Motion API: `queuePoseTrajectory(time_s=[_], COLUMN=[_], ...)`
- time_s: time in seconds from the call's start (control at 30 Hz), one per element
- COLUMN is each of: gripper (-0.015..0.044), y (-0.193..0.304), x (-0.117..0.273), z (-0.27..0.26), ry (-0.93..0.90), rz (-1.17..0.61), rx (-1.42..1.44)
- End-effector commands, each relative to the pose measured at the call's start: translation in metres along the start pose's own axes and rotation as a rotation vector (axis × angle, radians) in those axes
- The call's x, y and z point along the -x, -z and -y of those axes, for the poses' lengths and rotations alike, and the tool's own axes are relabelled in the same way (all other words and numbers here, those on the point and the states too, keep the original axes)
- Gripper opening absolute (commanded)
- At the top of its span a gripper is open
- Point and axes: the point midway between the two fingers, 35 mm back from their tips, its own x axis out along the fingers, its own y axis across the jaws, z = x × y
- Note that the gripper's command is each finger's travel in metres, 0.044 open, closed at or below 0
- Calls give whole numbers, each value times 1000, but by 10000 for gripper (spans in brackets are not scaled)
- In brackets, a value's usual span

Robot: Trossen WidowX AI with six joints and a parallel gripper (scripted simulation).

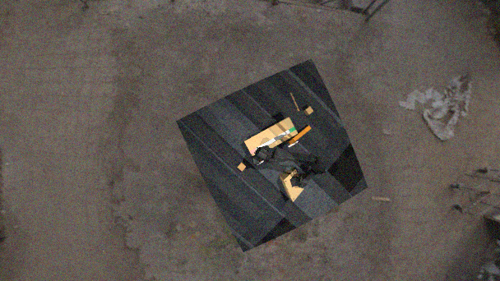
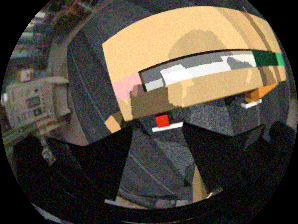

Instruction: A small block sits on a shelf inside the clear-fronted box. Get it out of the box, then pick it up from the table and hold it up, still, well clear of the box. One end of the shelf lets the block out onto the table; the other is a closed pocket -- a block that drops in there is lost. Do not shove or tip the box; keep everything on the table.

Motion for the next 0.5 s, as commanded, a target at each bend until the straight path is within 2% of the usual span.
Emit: queuePoseTrajectory(time_s=[0.0, 0.47], gripper=[285, 285], y=[14, 24], x=[0, 2], z=[-7, -12], ry=[103, 244], rz=[71, 59], rx=[927, 1778])
